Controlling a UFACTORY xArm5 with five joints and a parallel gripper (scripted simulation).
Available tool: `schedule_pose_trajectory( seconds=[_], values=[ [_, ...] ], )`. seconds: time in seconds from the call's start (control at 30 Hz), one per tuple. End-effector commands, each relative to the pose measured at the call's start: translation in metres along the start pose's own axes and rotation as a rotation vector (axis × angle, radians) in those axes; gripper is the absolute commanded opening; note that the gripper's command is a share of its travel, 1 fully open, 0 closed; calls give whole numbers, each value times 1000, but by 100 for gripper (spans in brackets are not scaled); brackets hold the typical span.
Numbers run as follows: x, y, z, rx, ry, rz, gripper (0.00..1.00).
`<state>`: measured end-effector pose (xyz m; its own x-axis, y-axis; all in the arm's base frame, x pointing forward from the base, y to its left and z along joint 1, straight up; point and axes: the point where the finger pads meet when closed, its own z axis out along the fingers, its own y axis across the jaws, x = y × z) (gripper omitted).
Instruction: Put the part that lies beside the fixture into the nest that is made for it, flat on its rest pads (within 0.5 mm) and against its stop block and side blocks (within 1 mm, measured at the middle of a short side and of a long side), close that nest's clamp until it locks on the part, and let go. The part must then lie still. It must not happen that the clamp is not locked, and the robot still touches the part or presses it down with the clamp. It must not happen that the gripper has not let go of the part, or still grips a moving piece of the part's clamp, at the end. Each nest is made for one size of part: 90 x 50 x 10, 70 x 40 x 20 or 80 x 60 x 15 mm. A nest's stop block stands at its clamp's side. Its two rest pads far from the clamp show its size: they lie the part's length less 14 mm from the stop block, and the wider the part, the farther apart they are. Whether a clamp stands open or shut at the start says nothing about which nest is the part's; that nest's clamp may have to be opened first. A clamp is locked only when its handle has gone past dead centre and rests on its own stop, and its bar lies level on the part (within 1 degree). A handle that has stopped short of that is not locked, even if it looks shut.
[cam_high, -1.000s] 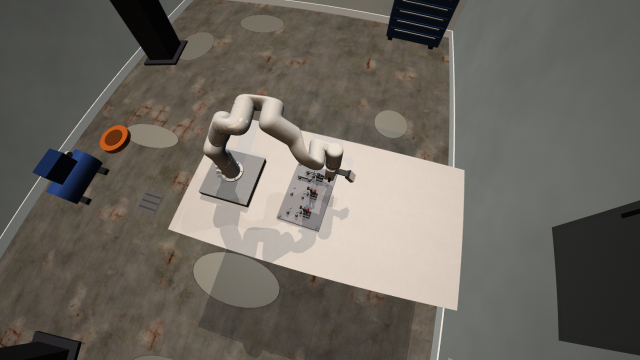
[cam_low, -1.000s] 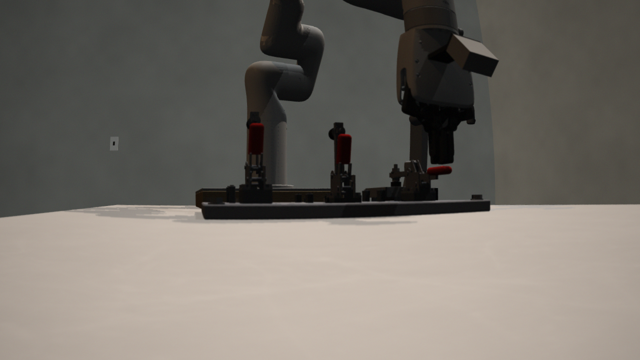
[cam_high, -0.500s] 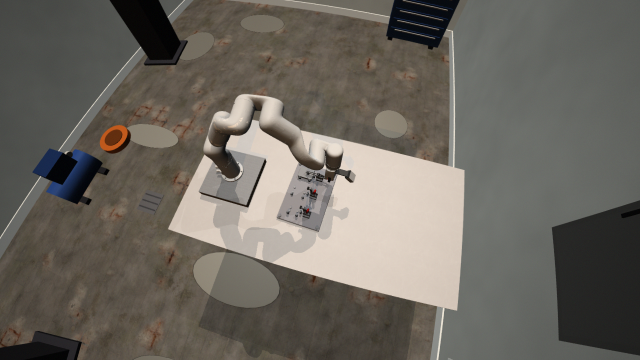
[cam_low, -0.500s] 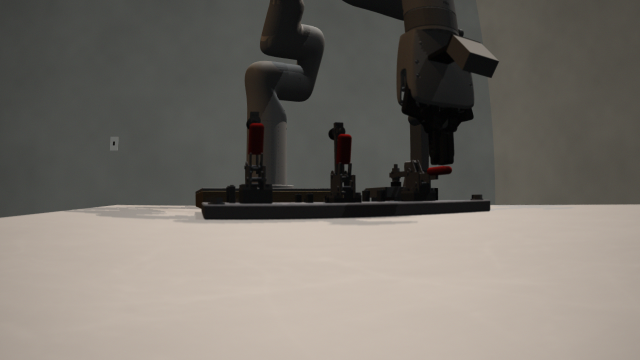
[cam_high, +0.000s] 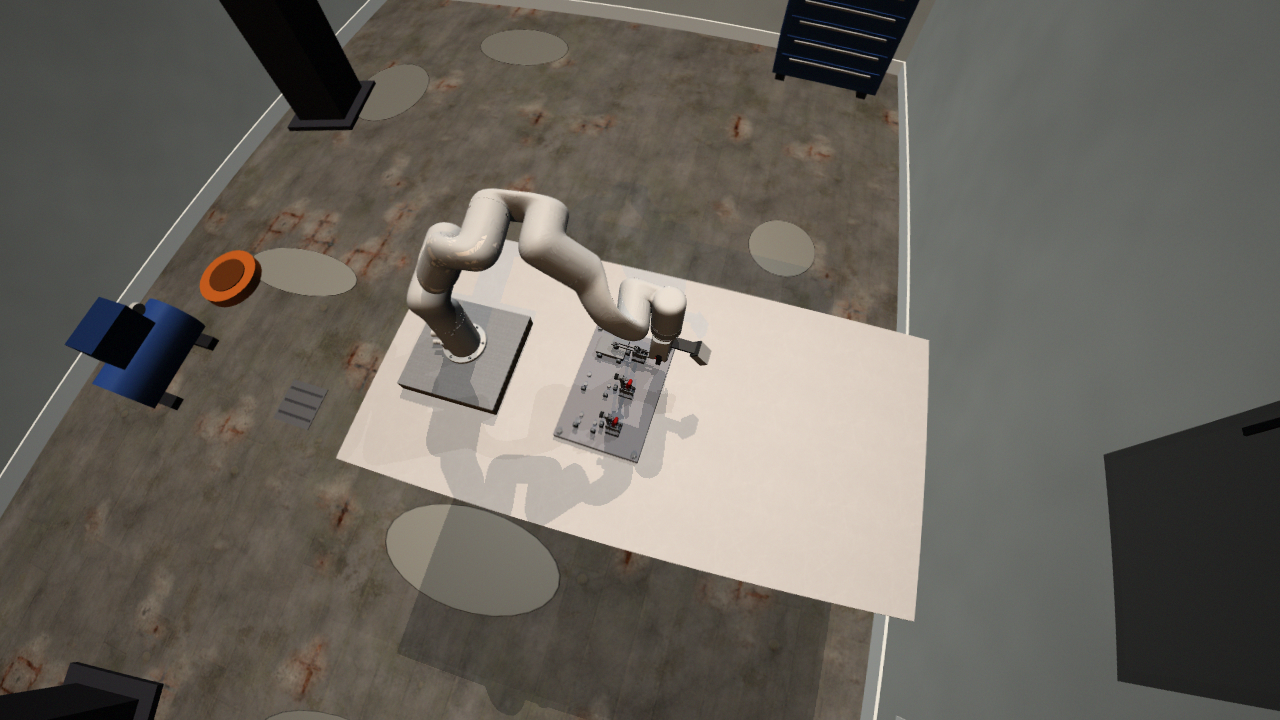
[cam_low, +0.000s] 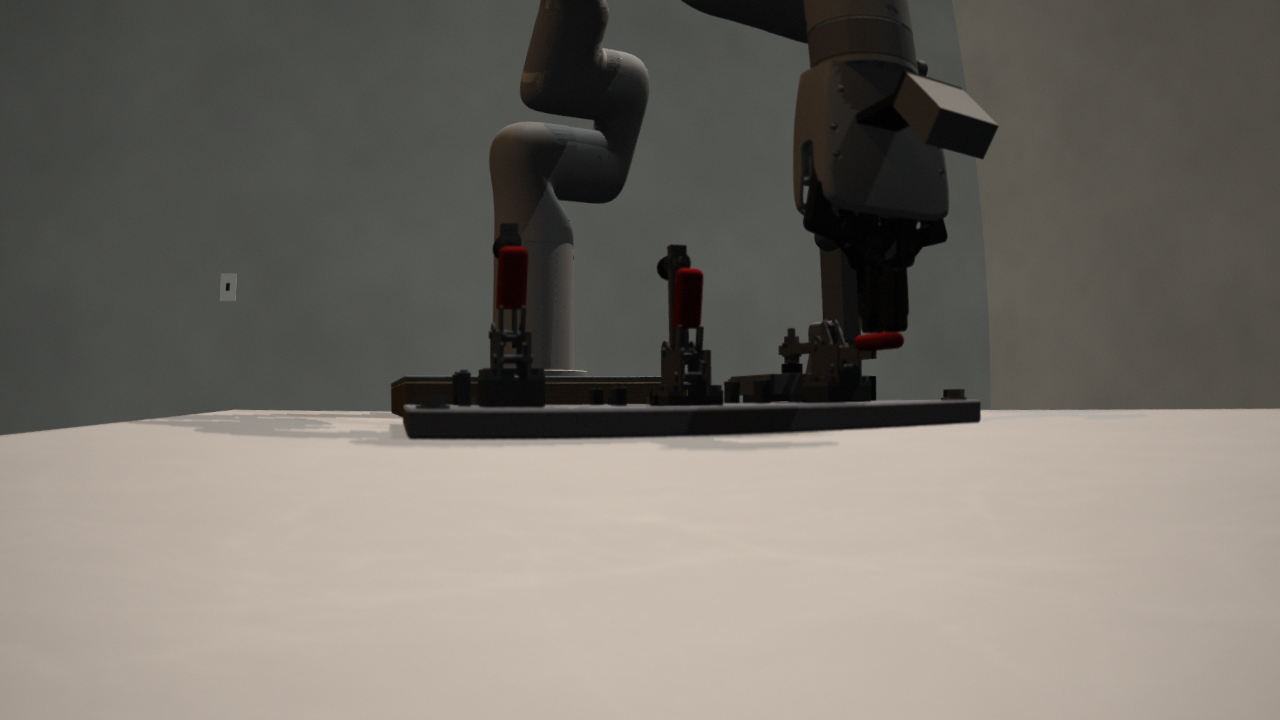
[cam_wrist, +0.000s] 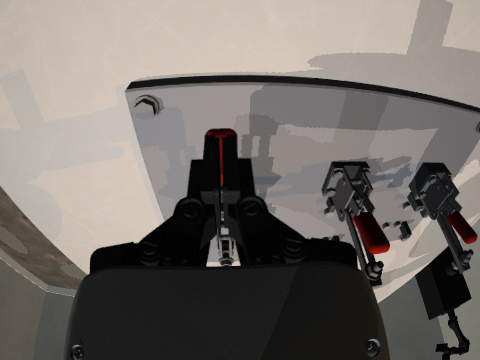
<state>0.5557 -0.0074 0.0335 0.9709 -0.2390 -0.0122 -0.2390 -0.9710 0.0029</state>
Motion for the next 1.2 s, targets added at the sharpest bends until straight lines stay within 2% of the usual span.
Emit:
schedule_pose_trajectory(
  seconds=[0.0,0.87,1.17],
  values=[
    [1,0,-2,1,4,0,0],
    [1,0,0,1,4,0,0],
    [1,0,-12,1,4,0,0]
  ],
)
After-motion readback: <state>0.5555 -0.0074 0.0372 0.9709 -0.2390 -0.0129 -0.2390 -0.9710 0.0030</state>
